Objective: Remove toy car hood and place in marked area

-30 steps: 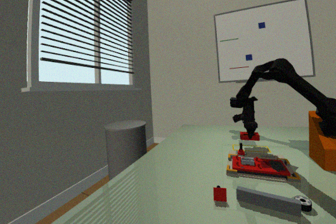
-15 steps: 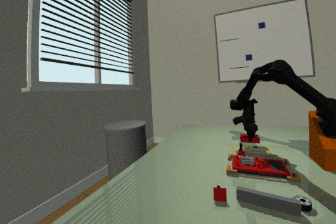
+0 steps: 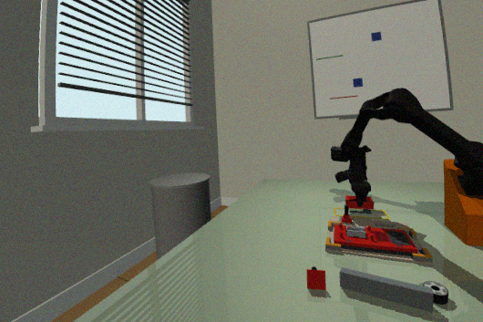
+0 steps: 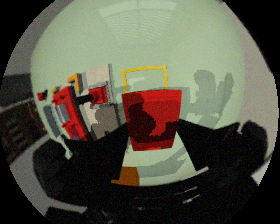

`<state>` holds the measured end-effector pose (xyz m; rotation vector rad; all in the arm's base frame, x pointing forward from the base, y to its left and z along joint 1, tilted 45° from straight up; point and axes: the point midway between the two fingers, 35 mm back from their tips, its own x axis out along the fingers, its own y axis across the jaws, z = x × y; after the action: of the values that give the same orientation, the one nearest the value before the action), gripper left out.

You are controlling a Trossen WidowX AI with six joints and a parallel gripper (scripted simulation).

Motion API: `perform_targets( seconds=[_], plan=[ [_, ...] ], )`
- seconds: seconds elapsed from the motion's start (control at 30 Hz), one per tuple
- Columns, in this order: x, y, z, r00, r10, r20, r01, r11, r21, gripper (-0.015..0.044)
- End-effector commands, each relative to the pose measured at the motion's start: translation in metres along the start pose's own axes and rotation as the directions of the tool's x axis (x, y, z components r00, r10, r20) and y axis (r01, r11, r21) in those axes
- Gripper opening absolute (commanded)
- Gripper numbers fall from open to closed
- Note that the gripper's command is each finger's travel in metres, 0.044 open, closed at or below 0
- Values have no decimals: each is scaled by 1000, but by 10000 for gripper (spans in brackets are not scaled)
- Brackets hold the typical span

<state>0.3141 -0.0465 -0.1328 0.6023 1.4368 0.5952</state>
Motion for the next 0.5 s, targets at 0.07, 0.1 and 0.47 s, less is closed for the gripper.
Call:
perform_targets(
  seconds=[0.07, 0.1, 0.47],
  plan=[
    [6, 1, -2, 1000, 6, -2, -6, 1000, 6, 0],
    [7, 1, -2, 1000, 6, -2, -6, 1000, 6, 0],
    [12, 1, -3, 1000, 6, -2, -6, 1000, 6, 0]
  ],
)
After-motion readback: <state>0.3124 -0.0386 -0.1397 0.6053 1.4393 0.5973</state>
